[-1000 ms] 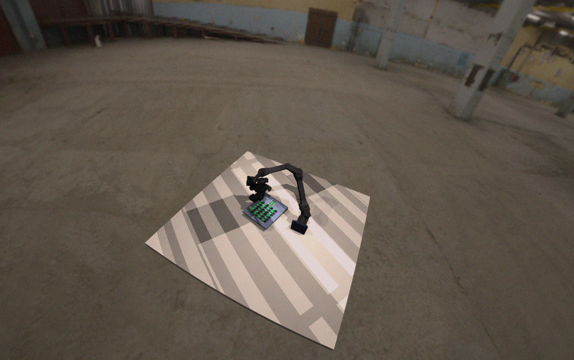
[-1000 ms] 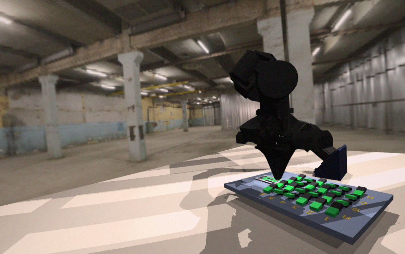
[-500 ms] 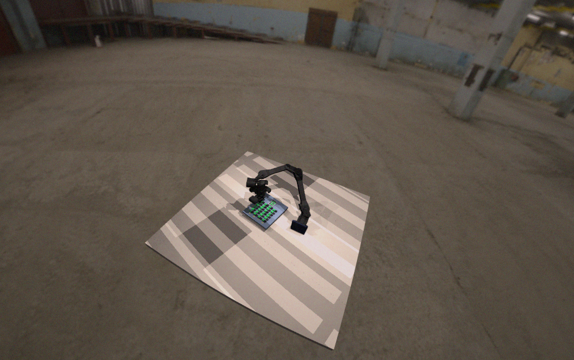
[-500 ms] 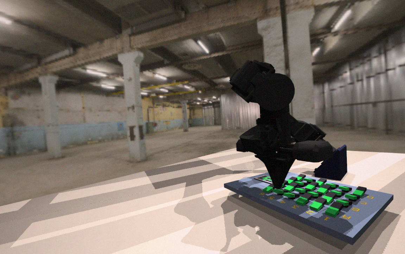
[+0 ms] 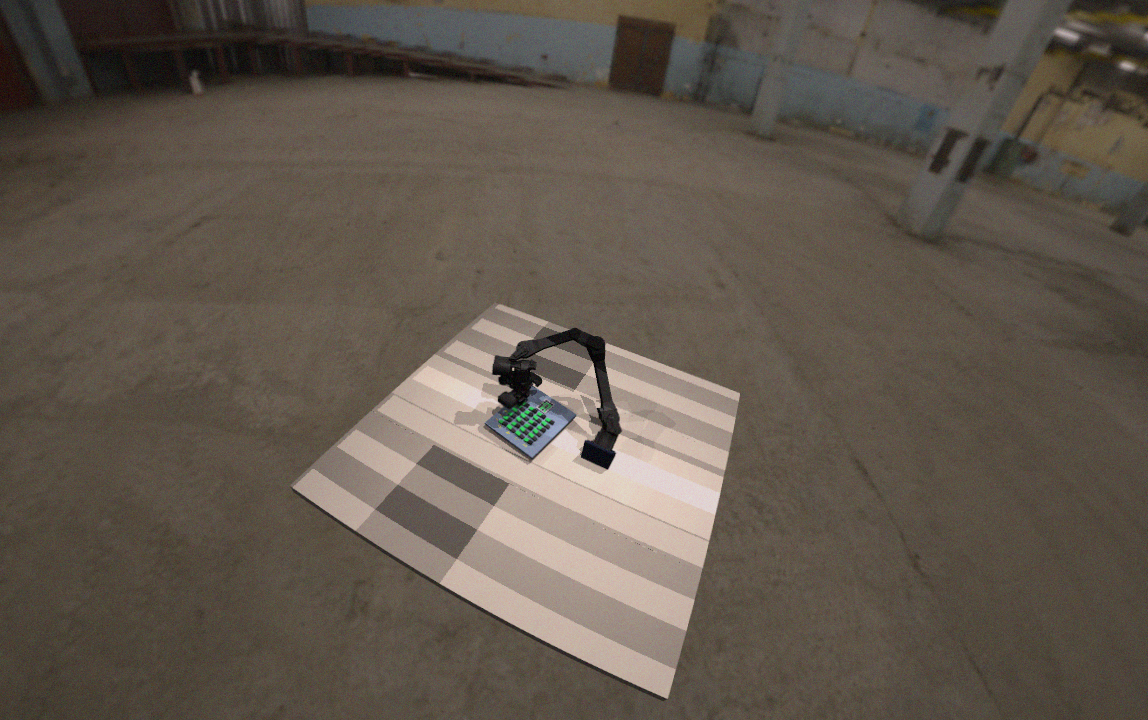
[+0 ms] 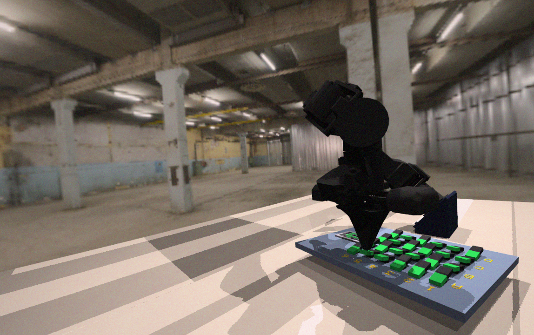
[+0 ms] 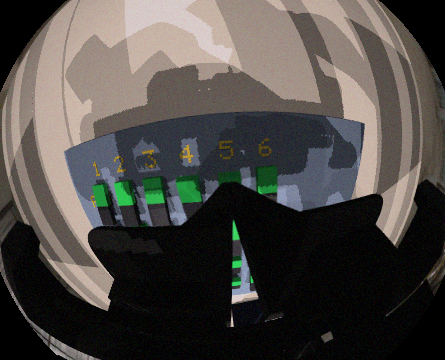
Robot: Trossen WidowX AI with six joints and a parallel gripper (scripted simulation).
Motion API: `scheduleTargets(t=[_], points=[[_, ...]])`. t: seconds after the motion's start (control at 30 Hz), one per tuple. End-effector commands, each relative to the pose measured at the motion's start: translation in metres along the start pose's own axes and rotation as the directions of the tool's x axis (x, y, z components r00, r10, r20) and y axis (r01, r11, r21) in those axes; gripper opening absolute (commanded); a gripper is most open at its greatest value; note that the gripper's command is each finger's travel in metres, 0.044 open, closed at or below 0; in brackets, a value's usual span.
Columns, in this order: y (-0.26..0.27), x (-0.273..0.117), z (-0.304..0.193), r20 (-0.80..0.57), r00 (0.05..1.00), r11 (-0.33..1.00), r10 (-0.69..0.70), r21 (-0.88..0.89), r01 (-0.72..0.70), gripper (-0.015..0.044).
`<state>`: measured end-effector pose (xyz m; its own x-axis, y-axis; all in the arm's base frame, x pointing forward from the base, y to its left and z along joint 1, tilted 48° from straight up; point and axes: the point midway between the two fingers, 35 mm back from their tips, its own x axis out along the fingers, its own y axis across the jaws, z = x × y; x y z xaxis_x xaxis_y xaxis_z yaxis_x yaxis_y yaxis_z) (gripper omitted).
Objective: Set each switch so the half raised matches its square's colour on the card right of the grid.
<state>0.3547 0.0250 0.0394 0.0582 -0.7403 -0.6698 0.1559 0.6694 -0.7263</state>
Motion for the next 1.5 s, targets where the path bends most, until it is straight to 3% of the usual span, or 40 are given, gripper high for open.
scheduleTargets(t=[0.0,1.33,1.47], points=[[-0.001,0.0,0.001,0.005,1.0,1.0,-0.004,-0.003,0.004,0.0],[-0.001,0.006,0.001,0.005,1.0,1.0,-0.004,-0.003,0.004,0.0],[0.001,-0.036,0.0,0.021,1.0,1.0,0.0,-0.001,0.0,0.0]])
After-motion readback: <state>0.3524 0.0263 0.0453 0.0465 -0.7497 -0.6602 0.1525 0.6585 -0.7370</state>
